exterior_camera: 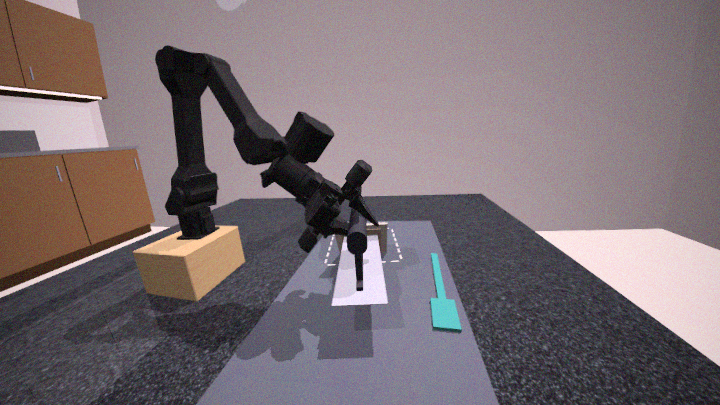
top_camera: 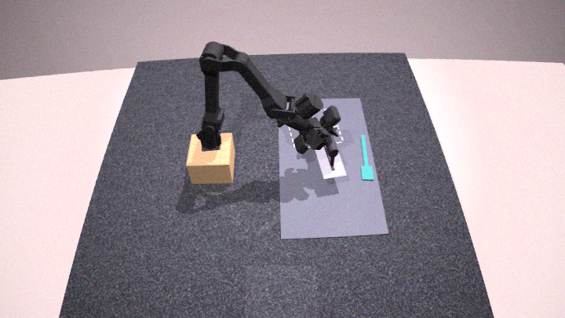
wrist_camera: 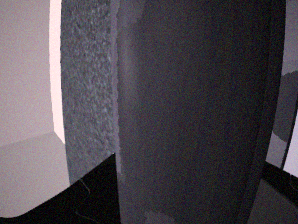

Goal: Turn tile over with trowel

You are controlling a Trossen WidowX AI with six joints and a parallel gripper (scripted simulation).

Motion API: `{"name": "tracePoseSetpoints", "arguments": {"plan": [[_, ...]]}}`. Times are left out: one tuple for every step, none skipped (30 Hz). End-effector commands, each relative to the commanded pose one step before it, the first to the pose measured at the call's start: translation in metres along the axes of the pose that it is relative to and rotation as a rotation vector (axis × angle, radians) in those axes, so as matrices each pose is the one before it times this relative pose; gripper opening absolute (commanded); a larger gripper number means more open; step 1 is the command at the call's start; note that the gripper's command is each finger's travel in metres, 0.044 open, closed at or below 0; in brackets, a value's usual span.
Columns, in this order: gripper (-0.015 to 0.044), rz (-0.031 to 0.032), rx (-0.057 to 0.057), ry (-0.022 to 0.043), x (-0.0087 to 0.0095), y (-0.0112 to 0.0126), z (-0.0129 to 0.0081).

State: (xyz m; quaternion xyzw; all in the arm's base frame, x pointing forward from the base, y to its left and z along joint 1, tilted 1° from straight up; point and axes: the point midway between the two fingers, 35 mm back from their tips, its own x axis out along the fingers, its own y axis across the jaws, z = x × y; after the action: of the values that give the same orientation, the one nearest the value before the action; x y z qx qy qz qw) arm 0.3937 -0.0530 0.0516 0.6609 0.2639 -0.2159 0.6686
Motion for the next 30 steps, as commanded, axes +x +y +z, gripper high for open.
{"name": "tracePoseSetpoints", "arguments": {"plan": [[0.0,0.01762,-0.0044,0.00424,-0.00338,0.00643,-0.00923],[0.0,0.0,0.0002,0.00014,-0.00006,0.00009,-0.0021],[0.0,0.00002,0.0001,0.00012,-0.00006,0.00007,-0.00181],[0.0,0.0,0.0002,0.00014,0.0,0.00001,-0.00211],[0.0,0.00002,0.0001,0.00012,-0.00001,0.0,-0.00181],[0.0,0.0,0.0002,0.00014,0.00007,-0.00007,-0.0021],[0.0,0.00002,0.0001,0.00012,0.00005,-0.00007,-0.00181],[0.0,-0.00001,0.0002,0.00014,0.00014,-0.00016,-0.0021],[0.0,0.00002,0.0001,0.00012,0.00011,-0.00014,-0.0018],[0.0,-0.00001,0.0002,0.00014,0.0002,-0.00024,-0.00208],[0.0,0.00001,0.0001,0.00012,0.00017,-0.00021,-0.00179],[0.0,-0.00001,0.0002,0.00014,0.00027,-0.00032,-0.00207],[0.0,0.00001,0.0001,0.00012,0.00022,-0.00028,-0.00178],[0.0,-0.00001,0.0002,0.00014,0.00033,-0.00039,-0.00204],[0.0,0.00001,0.0001,0.00012,0.00028,-0.00035,-0.00176],[0.0,-0.00001,0.0002,0.00014,0.0004,-0.00047,-0.00201],[0.0,0.00001,0.0001,0.00012,0.00033,-0.00041,-0.00174],[0.0,-0.00002,0.0002,0.00013,0.00046,-0.00055,-0.00198],[0.0,0.00001,0.0001,0.00012,0.00039,-0.00048,-0.00171],[0.0,-0.00003,0.0001,0.00005,0.00018,-0.0002,-0.00071],[0.0,-0.00001,0.0,0.00002,0.00006,-0.00007,-0.00024],[0.0,0.0,0.0,0.0,0.0,0.0,0.0],[0.0,0.0,0.0,0.0,0.0,0.0,0.0],[0.0,0.0,0.0,0.0,0.0,0.0,0.0],[0.0,0.0,0.0,0.0,0.0,0.0,0.0],[0.0,0.0,0.0,0.0,0.0,0.0,0.0],[0.0,0.0,0.0,0.0,0.0,0.0,0.0],[0.0,-0.00011,-0.0001,-0.00005,-0.00012,0.00028,0.00064],[0.0,-0.00032,-0.0002,-0.00015,-0.00038,0.00083,0.00191],[0.0,-0.00048,-0.0004,-0.00024,-0.00067,0.00137,0.0032]]}}
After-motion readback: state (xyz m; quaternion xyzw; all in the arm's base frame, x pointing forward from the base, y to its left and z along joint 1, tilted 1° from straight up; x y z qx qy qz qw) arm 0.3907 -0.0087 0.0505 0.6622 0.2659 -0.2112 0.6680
